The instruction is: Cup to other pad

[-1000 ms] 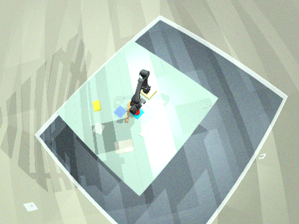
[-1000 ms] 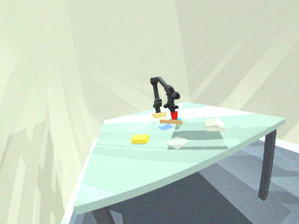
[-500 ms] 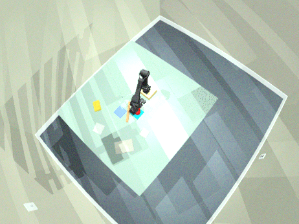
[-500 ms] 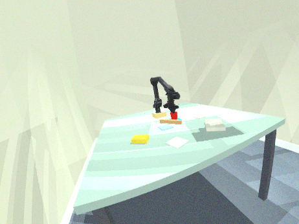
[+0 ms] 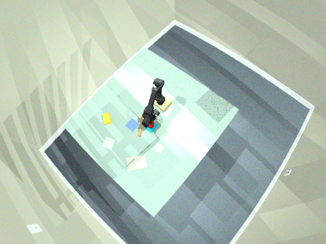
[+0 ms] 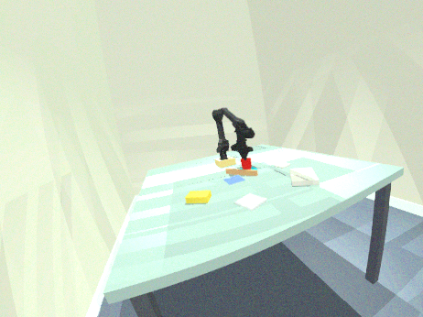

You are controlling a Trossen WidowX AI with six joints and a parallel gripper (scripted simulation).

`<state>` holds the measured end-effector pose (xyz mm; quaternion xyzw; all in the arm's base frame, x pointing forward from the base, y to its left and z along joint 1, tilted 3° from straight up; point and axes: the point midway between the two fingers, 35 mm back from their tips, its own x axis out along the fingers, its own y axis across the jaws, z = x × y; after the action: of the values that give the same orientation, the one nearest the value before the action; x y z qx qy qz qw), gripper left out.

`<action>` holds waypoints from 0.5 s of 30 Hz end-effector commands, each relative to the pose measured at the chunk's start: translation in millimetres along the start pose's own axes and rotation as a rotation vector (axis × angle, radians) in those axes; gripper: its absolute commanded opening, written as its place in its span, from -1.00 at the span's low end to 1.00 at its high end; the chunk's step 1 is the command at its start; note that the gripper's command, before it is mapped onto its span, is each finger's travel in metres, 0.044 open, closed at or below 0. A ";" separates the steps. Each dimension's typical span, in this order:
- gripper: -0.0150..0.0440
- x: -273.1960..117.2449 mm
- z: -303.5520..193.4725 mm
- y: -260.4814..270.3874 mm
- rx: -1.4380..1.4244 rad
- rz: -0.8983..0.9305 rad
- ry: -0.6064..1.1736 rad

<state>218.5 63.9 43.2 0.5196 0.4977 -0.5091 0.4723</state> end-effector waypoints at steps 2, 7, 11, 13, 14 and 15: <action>-0.06 -8.5 -0.3 0.6 -0.003 0.004 0.003; -0.06 -14.8 -0.2 0.8 -0.002 0.003 0.003; -0.06 -19.9 -0.2 0.9 -0.002 0.003 0.003; -0.06 -22.4 -0.1 0.9 -0.002 0.002 0.003; -0.06 -23.7 -0.1 0.9 -0.002 0.002 0.003; -0.06 -24.9 0.0 0.9 -0.002 0.002 0.003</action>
<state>219.8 63.0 62.1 0.5192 0.4978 -0.5102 0.4715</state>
